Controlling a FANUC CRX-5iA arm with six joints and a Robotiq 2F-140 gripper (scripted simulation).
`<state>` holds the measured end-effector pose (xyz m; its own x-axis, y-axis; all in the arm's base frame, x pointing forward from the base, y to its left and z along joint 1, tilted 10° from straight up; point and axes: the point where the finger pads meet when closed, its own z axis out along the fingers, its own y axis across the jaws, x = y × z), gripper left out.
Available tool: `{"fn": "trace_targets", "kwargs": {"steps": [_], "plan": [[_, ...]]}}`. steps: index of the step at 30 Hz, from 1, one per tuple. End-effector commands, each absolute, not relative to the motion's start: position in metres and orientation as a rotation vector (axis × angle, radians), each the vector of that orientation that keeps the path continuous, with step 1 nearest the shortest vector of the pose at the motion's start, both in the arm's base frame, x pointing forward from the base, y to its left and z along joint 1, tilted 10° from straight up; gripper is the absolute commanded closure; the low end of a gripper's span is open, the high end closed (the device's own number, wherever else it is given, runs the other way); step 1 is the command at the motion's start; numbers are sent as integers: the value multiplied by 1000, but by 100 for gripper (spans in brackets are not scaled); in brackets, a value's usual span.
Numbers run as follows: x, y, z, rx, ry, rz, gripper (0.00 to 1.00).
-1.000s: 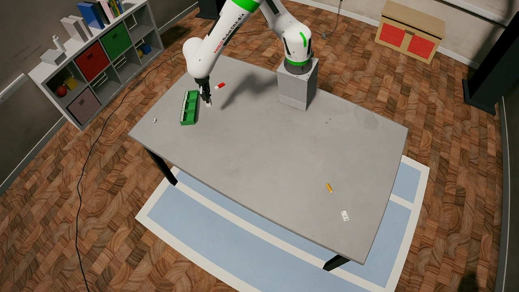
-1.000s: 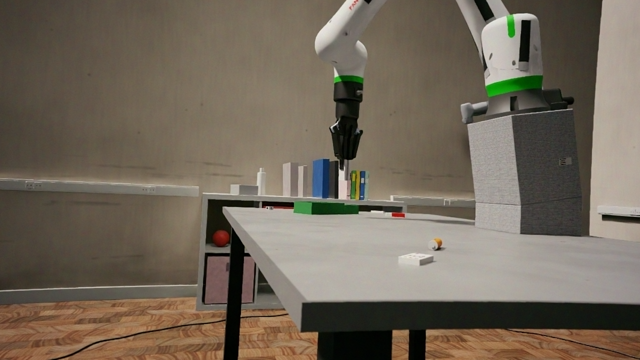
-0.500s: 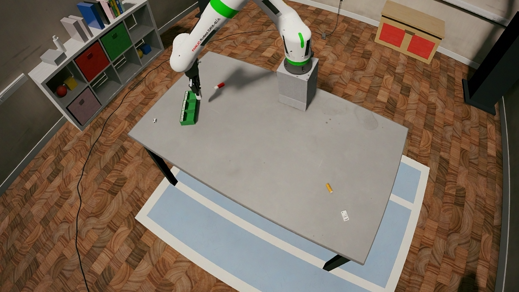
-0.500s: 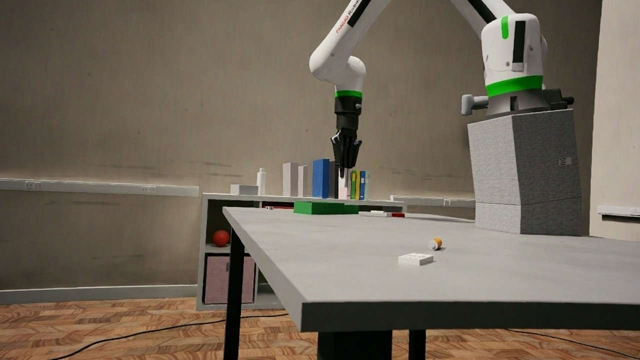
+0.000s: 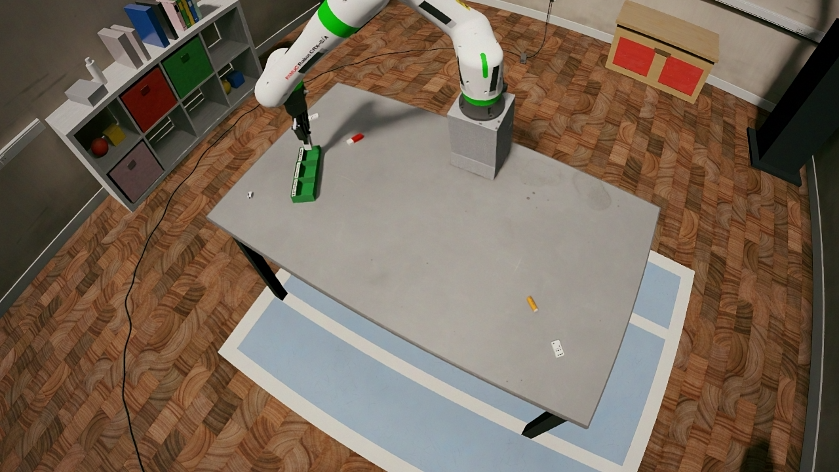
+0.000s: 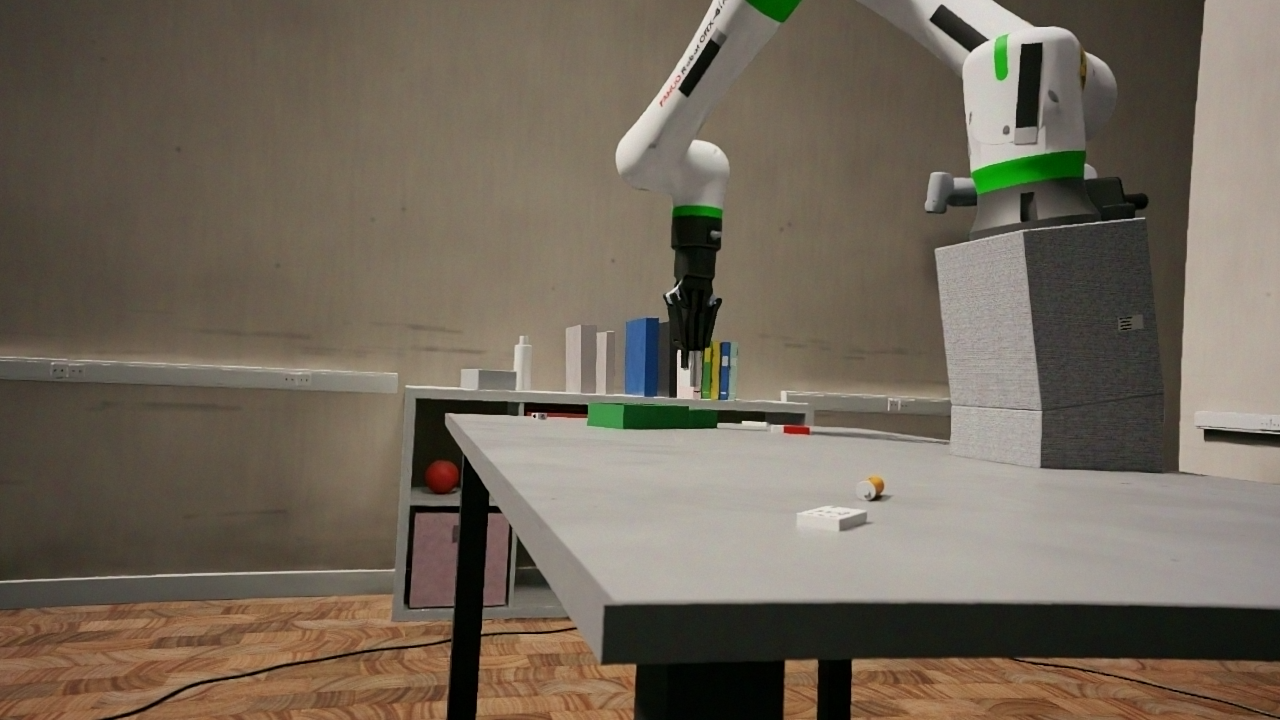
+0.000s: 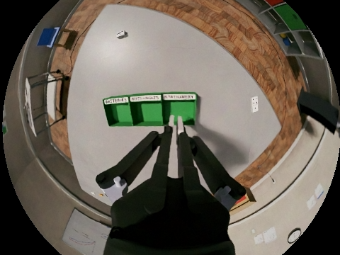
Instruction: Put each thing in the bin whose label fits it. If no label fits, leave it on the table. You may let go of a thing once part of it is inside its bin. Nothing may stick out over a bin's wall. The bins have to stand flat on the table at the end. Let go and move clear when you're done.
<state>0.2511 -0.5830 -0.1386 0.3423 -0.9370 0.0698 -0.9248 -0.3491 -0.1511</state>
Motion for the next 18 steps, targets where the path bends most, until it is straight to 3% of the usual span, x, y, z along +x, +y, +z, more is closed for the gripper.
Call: {"fn": "trace_targets", "kwargs": {"steps": [1, 18], "plan": [[244, -604, -144, -2502, 1737, -218, 85], [250, -604, -176, -2502, 1737, -218, 85]]}}
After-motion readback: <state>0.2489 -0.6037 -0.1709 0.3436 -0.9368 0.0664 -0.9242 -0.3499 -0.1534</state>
